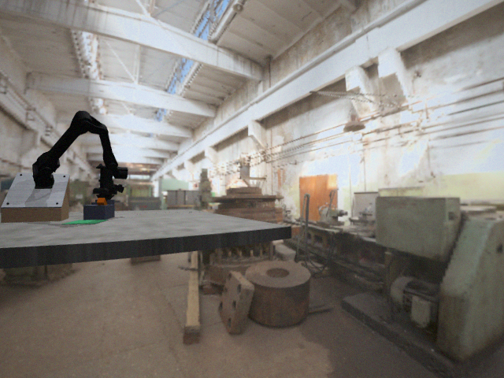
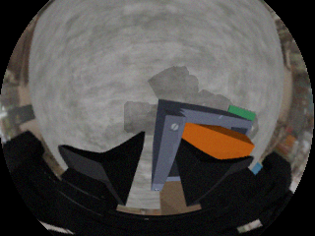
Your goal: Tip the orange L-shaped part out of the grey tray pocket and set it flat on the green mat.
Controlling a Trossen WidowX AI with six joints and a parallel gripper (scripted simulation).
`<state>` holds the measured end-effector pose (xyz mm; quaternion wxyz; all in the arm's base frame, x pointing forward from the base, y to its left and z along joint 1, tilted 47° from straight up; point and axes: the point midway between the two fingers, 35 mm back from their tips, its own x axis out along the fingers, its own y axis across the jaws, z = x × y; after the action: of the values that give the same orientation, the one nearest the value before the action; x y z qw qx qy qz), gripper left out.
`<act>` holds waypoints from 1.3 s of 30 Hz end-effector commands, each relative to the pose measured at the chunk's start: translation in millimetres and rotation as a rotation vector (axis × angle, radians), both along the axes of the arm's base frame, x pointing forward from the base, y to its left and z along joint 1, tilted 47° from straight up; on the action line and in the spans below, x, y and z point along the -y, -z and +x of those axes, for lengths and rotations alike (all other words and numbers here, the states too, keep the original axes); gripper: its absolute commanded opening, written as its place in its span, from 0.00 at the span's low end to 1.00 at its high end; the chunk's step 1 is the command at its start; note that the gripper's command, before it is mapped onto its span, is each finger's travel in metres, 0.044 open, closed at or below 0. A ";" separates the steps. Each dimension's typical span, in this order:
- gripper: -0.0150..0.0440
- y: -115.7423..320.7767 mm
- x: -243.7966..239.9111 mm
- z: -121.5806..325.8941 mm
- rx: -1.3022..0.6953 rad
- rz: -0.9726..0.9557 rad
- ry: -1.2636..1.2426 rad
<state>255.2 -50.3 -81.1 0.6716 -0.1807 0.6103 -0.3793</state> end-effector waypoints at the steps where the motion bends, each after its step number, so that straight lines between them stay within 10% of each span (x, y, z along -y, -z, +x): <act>1: 0.56 0.7 -8.0 2.7 0.001 0.002 0.000; 12: 0.56 -73.5 -71.5 2.7 0.000 0.006 0.000; 39: 0.56 -70.5 -69.1 2.3 -0.006 0.000 -0.006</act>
<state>257.5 18.8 -10.2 0.6712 -0.1827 0.6114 -0.3772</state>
